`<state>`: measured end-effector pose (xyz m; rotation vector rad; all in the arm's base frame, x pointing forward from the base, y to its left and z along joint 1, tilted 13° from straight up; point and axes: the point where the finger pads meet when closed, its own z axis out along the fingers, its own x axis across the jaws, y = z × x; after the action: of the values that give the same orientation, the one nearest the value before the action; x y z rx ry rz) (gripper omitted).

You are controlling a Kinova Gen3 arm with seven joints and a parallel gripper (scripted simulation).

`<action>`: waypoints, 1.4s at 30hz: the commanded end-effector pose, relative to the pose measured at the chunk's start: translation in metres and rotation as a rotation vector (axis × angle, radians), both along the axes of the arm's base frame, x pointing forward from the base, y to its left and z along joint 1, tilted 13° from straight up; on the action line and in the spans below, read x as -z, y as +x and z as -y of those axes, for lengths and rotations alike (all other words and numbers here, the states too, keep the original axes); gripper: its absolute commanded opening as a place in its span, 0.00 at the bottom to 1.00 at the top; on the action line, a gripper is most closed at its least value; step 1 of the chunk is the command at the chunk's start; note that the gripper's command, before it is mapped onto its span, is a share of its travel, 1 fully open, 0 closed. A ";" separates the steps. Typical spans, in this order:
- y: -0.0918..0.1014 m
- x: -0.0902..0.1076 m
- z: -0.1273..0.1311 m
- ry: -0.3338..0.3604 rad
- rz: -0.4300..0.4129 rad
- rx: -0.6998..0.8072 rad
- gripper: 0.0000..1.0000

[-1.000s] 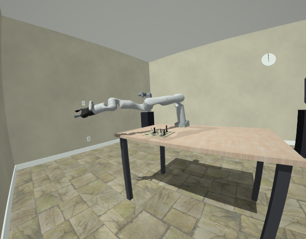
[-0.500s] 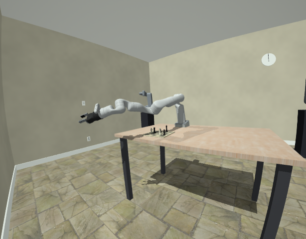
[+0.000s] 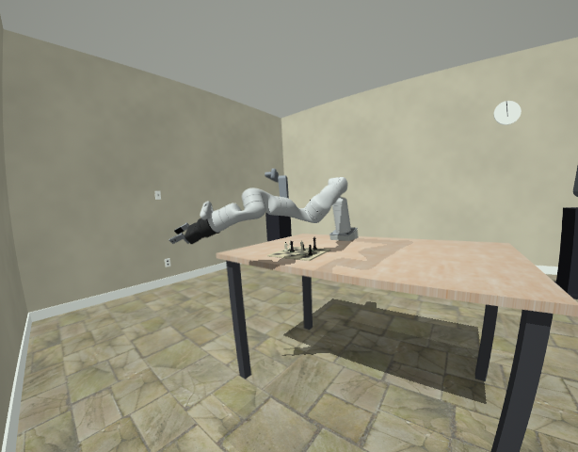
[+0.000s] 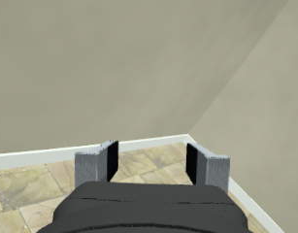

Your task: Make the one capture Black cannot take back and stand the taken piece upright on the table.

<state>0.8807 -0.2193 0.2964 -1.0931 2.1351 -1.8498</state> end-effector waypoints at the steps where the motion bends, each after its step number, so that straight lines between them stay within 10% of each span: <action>1: -0.007 0.015 -0.056 0.036 0.018 -0.008 1.00; 23: -0.128 0.089 -0.228 0.276 0.152 0.162 1.00; 42: -0.315 0.160 -0.362 0.475 0.285 0.376 1.00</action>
<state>0.5884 0.1183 0.1448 -0.3224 2.5304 -1.3956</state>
